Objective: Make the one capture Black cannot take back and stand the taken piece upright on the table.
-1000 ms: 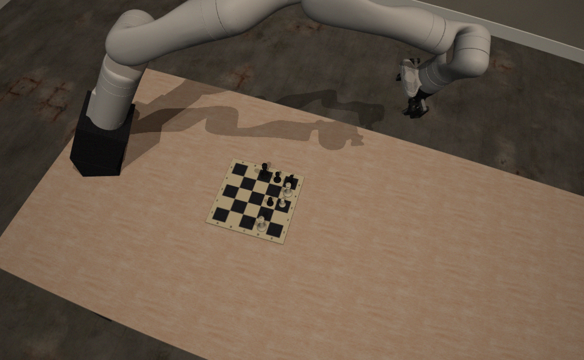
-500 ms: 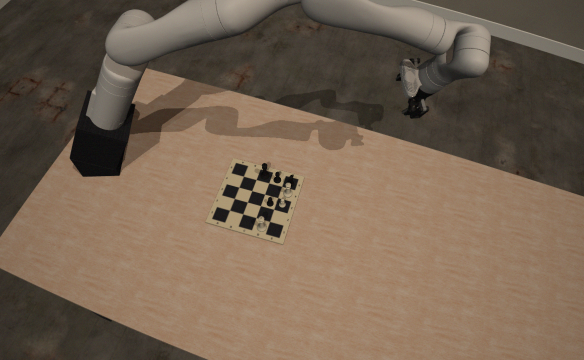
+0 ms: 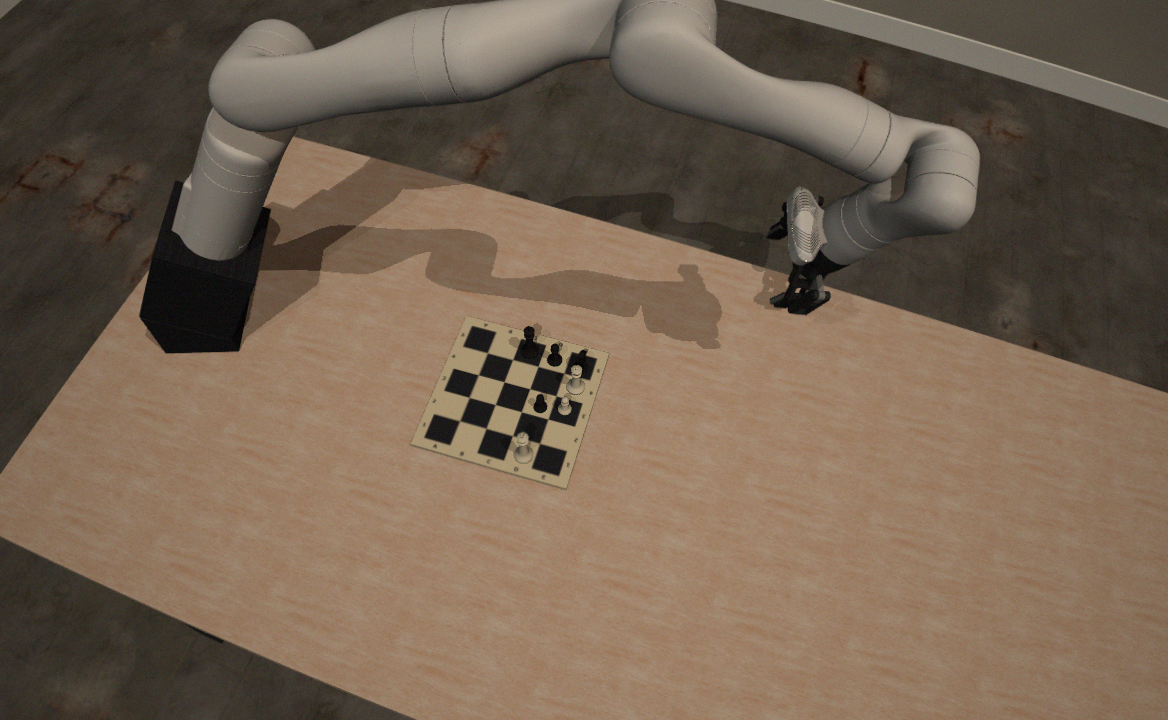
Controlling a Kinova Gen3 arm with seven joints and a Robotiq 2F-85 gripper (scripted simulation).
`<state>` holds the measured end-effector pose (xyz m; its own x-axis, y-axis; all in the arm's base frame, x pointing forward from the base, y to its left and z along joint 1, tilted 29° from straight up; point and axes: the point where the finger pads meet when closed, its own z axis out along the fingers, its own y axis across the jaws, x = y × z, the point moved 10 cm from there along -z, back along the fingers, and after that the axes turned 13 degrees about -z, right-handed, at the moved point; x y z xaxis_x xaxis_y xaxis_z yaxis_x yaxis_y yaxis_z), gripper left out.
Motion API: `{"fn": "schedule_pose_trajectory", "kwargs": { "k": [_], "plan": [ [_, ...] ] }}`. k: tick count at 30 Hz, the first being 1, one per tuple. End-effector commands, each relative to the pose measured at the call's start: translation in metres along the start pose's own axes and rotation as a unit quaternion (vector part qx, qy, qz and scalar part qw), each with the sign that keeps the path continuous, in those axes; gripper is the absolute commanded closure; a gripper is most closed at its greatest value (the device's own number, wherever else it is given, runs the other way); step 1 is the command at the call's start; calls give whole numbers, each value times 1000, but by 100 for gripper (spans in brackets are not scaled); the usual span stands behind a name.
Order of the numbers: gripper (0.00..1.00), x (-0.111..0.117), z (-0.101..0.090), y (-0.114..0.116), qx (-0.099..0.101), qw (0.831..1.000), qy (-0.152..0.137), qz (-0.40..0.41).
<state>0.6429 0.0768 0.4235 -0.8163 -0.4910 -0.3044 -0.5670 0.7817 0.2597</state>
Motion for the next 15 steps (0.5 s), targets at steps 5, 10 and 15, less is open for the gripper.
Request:
{"fn": "schedule_pose_trajectory", "kwargs": {
  "k": [5,10,15],
  "plan": [
    [0,33,40,-70,7,996,61,65],
    [0,75,67,-125,20,983,126,129],
    [0,108,85,-158,29,969,172,173]
  ]
}}
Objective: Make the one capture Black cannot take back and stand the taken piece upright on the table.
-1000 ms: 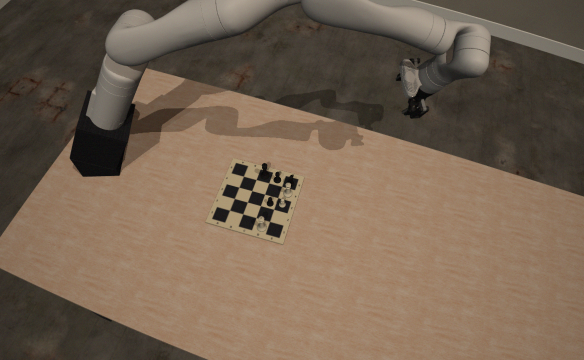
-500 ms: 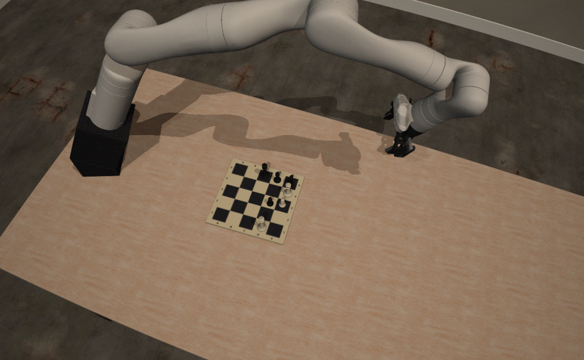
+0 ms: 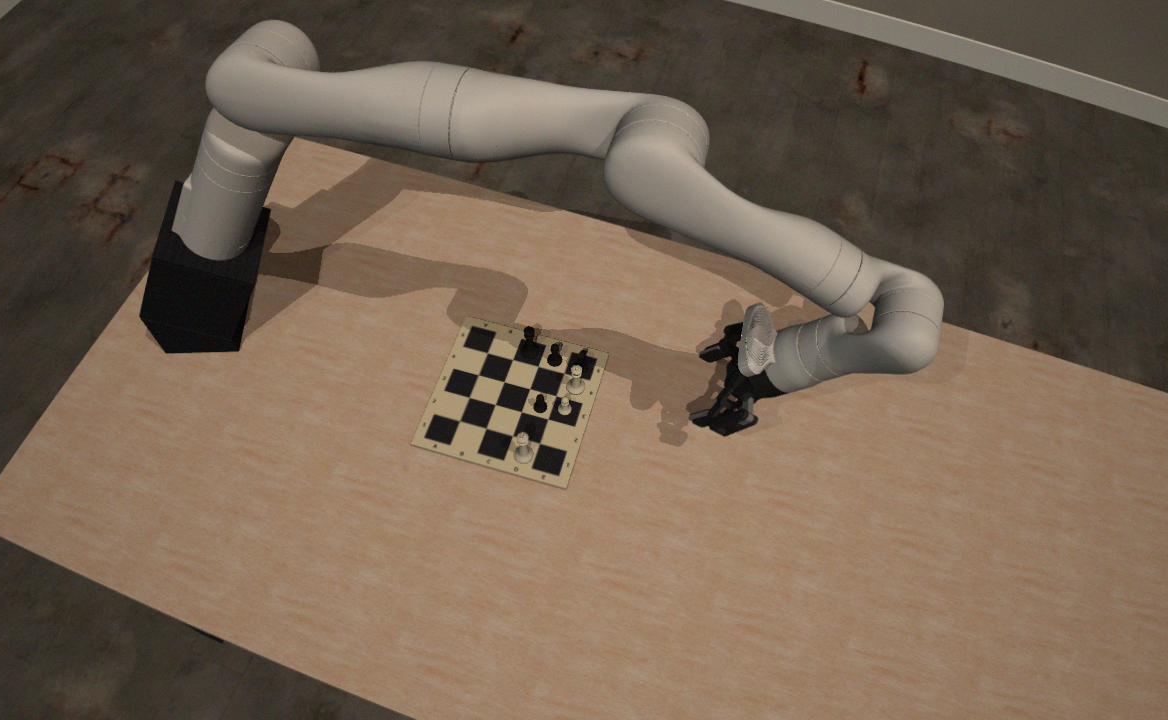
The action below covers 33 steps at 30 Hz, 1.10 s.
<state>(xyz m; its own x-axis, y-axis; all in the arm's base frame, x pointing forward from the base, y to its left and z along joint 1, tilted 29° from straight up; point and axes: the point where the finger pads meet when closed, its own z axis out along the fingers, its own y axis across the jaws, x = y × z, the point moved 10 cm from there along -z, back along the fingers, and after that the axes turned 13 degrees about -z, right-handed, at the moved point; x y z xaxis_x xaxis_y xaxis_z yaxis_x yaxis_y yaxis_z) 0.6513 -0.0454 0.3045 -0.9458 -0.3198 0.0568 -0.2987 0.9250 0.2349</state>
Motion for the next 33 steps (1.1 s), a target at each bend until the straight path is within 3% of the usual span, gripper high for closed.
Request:
{"fn": "schedule_pose_trajectory", "kwargs": {
  "k": [1,4,33],
  "plan": [
    [0,6,33,-36,-1,999,35,32],
    [0,11,40,-45,1,998,47,43],
    [0,11,40,-45,1,998,47,43]
  ]
}}
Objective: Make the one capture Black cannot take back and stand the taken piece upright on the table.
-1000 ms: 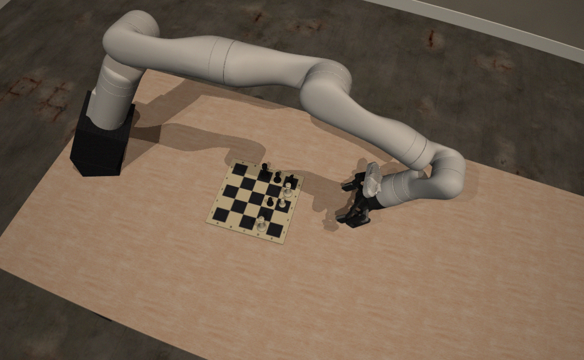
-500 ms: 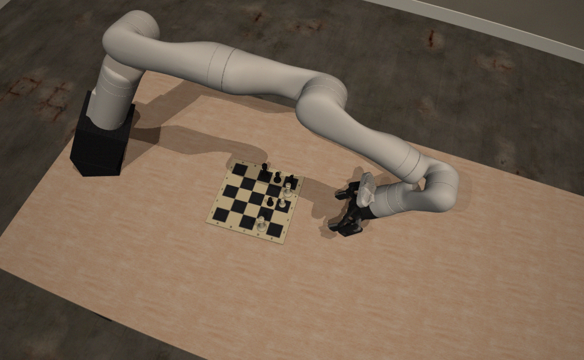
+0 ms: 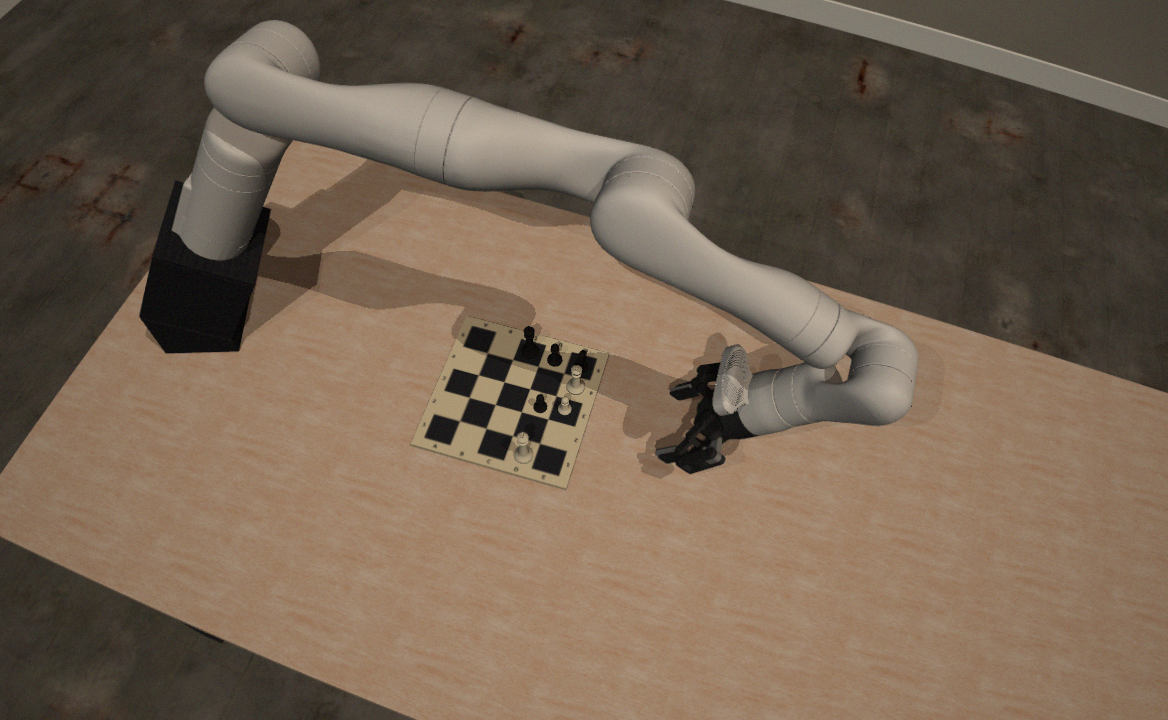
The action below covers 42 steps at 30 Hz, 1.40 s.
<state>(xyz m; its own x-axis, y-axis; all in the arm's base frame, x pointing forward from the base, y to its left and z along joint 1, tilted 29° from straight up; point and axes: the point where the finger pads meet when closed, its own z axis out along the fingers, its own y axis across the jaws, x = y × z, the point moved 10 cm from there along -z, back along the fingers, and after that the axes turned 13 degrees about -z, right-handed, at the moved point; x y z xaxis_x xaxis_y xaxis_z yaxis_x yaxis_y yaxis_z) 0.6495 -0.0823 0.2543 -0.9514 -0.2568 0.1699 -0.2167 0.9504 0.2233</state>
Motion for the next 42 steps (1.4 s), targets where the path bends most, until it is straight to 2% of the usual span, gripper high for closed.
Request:
{"fn": "schedule_pose_trajectory", "kwargs": {
  "k": [1,28,33,39,42],
  "plan": [
    [0,0,-2,0,0,1000,-1,0],
    [0,2,-4,0,0,1000,-1,0],
    [0,12,-17,3,0,1000,-1,0],
    [0,37,-48,10,0,1000,-1,0],
    [0,41,-53,11,0,1000,-1,0]
  ]
}}
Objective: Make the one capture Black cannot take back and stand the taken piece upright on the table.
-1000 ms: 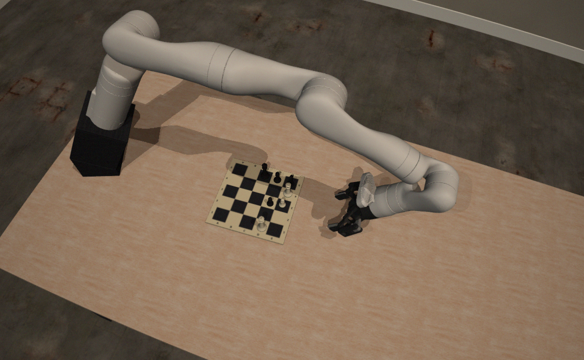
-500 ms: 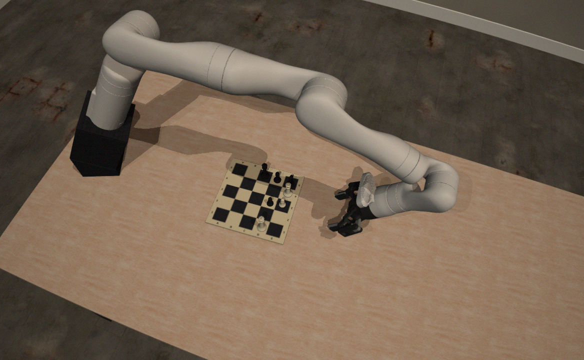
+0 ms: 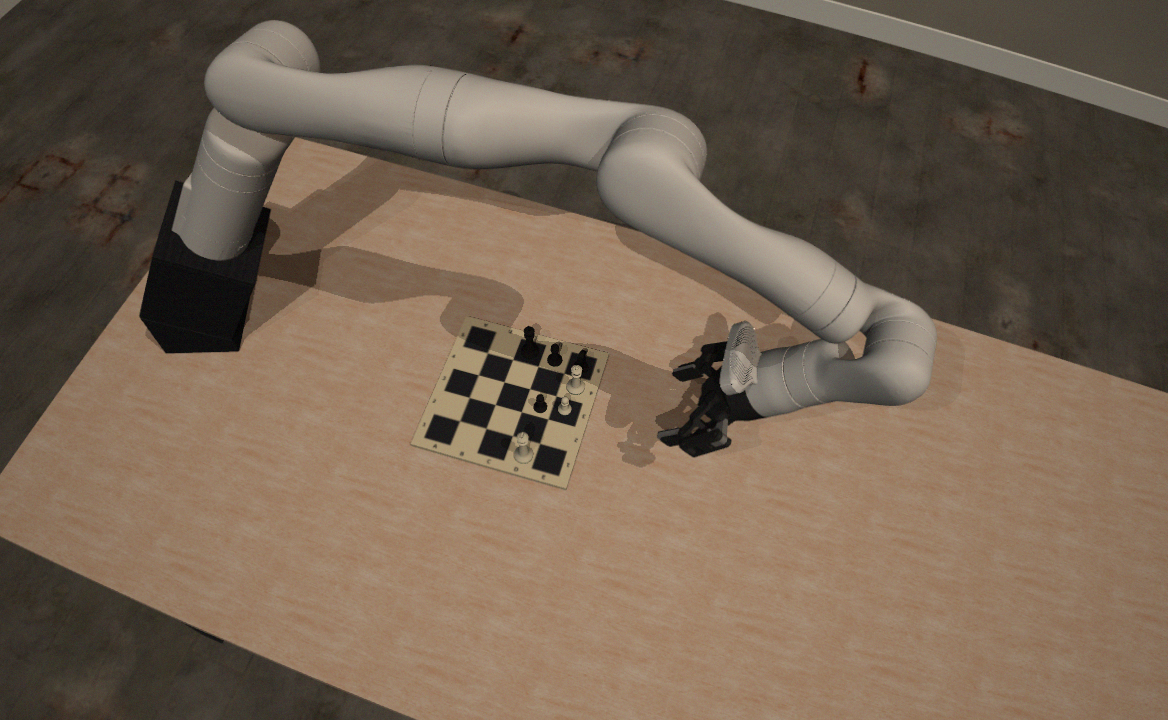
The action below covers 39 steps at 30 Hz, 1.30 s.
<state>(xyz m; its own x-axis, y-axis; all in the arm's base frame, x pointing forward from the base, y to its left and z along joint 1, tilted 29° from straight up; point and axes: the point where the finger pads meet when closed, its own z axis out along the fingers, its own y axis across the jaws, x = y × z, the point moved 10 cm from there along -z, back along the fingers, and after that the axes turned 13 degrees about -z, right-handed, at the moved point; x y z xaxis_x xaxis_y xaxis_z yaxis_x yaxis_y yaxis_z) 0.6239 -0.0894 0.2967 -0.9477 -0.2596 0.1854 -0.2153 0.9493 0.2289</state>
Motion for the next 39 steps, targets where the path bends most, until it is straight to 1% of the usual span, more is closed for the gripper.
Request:
{"fn": "schedule_pose_trajectory", "kwargs": {
  "k": [1,3,6,16,22,27,31,33,39],
  "plan": [
    [0,11,-21,4,3,1000,-9,0],
    [0,17,-29,6,3,1000,-9,0],
    [0,21,-34,7,3,1000,-9,0],
    [0,21,-31,7,2,1000,-7,1],
    [0,20,-31,10,2,1000,-13,10],
    [0,18,-30,17,2,999,-25,31],
    [0,17,-28,25,0,997,-42,59],
    [0,17,-28,25,0,997,-42,59],
    [0,17,-24,43,-7,990,-76,121]
  ]
}}
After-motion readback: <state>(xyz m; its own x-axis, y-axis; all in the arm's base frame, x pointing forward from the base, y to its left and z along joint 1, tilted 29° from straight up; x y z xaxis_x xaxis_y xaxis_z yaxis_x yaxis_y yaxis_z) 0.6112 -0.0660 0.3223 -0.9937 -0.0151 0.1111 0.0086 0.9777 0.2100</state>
